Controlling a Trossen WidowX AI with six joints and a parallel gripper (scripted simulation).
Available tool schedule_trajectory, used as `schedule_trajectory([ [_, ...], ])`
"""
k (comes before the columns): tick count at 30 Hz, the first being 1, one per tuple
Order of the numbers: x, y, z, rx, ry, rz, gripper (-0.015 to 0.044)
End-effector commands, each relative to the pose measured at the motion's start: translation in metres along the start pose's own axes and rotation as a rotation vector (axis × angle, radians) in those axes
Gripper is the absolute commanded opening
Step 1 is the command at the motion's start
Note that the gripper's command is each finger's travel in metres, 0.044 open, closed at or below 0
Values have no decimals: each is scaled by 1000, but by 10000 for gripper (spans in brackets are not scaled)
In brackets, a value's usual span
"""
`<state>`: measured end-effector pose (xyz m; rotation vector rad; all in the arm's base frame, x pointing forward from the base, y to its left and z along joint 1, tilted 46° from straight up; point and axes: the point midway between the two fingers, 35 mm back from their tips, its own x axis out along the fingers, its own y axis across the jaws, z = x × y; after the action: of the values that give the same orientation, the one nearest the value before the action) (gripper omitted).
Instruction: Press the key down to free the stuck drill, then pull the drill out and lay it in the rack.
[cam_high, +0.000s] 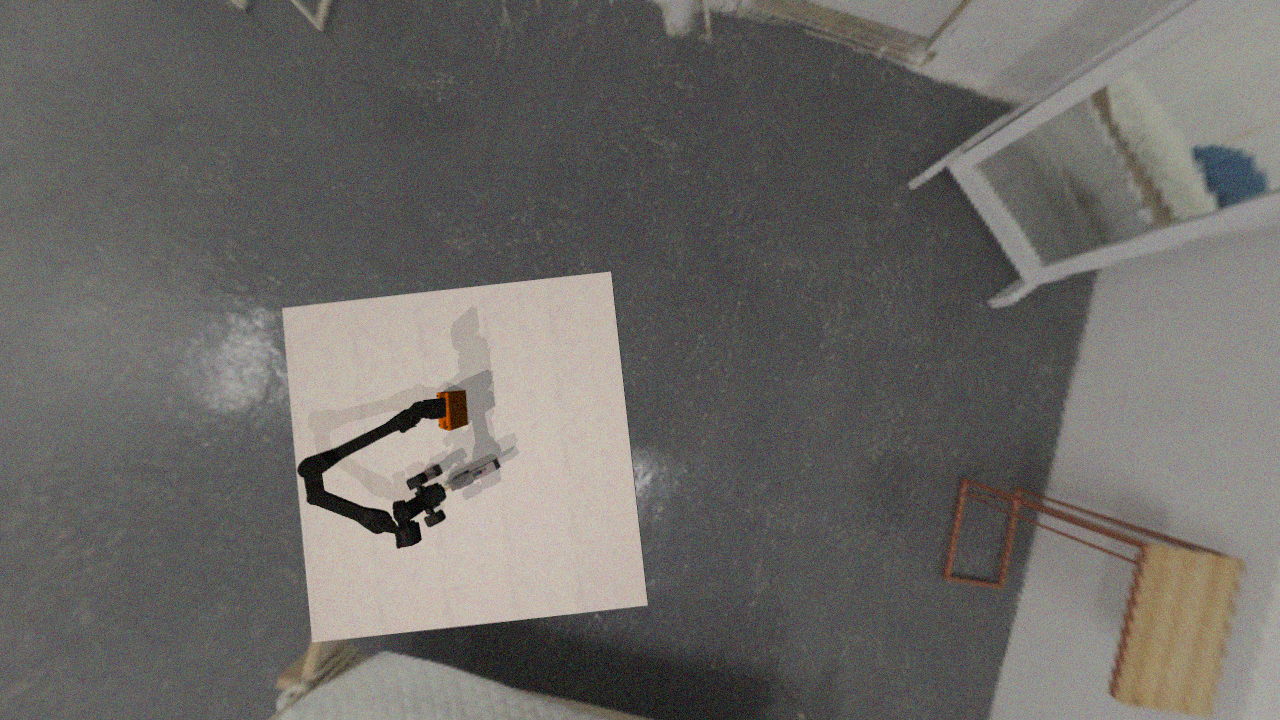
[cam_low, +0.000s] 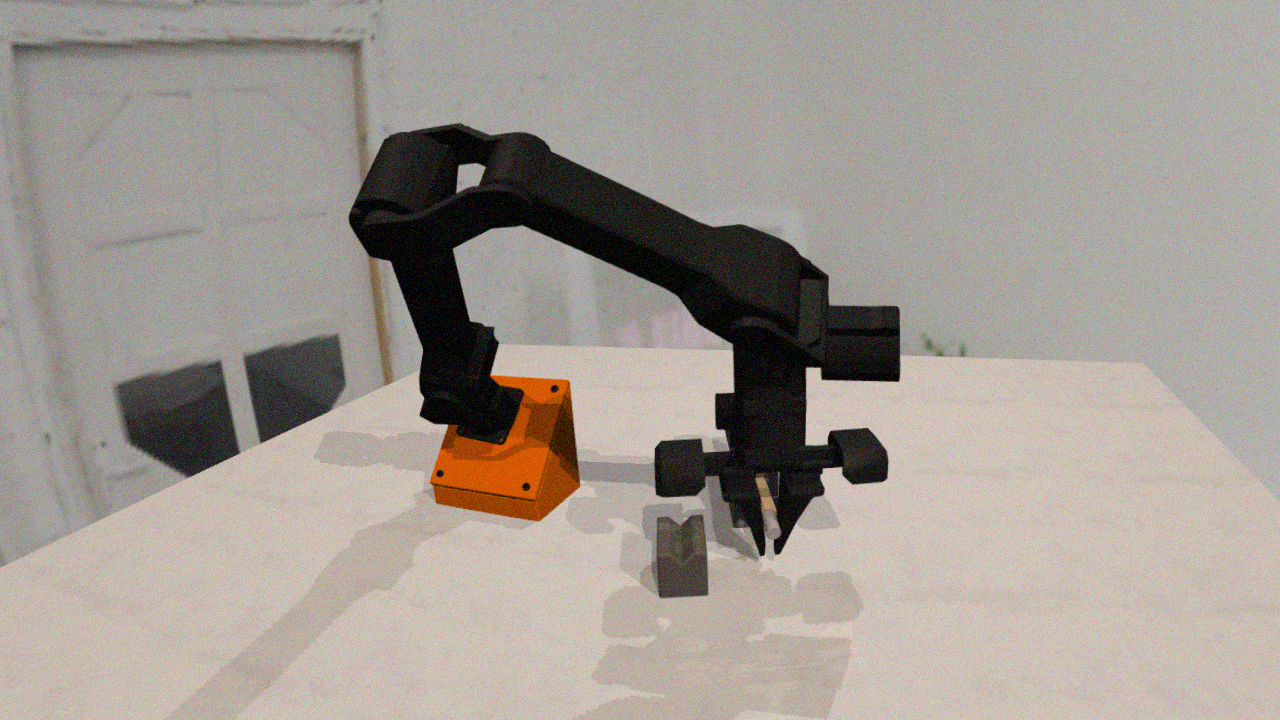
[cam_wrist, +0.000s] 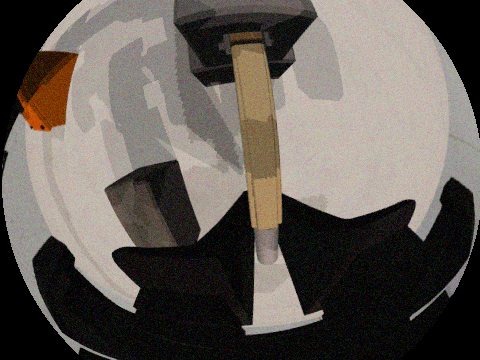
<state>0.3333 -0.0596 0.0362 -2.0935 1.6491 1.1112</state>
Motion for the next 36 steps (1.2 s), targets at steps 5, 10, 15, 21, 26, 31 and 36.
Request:
schedule_trajectory([
  [5, -3, -1, -15, 3, 5, -6, 0],
  [10, -3, -1, -23, 3, 5, -6, 0],
  [15, -4, -1, -29, 3, 5, -6, 0],
  [21, -4, -1, -37, 3, 6, -6, 0],
  [26, -4, -1, -46, 3, 6, -6, 0],
  [31, -5, 0, -45, 3, 6, -6, 0],
  [36, -7, 0, -44, 3, 6, -6, 0],
])
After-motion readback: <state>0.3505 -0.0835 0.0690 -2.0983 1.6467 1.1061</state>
